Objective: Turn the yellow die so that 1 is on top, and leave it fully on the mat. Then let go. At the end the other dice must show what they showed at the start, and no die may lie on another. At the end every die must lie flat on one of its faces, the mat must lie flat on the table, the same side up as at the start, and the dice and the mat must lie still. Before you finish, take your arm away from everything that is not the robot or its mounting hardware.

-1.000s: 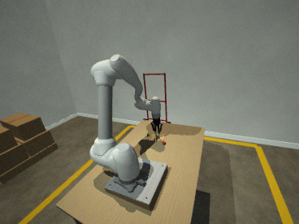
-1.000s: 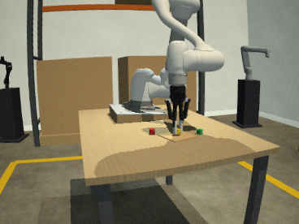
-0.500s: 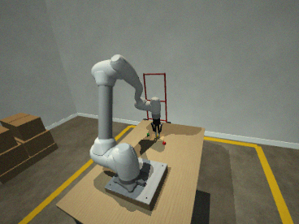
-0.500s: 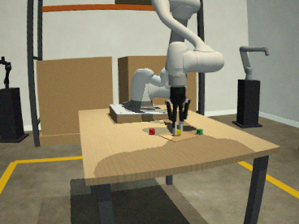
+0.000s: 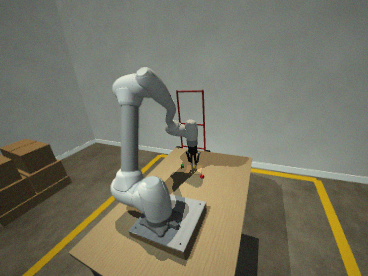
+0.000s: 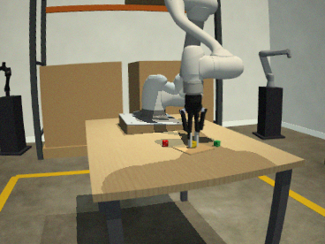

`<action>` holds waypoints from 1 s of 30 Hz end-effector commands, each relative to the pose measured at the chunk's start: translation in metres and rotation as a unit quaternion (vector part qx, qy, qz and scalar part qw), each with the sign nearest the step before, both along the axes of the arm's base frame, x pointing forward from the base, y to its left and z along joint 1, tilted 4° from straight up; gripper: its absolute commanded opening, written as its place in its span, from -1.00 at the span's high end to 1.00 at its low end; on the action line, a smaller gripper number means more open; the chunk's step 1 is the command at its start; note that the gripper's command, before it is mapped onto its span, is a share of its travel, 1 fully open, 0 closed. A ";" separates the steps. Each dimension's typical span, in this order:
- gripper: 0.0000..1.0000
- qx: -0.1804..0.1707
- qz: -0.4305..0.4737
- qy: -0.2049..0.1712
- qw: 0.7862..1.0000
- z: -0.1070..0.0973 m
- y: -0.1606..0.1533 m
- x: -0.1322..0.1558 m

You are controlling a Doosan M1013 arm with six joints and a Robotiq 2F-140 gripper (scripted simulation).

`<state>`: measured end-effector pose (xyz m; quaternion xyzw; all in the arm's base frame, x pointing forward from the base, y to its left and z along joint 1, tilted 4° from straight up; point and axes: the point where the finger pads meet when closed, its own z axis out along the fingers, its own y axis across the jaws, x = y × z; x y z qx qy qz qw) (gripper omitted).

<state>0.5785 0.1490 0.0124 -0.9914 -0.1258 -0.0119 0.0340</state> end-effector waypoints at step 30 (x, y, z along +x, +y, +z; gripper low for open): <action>0.75 0.000 0.000 0.000 1.000 -0.003 0.000 0.000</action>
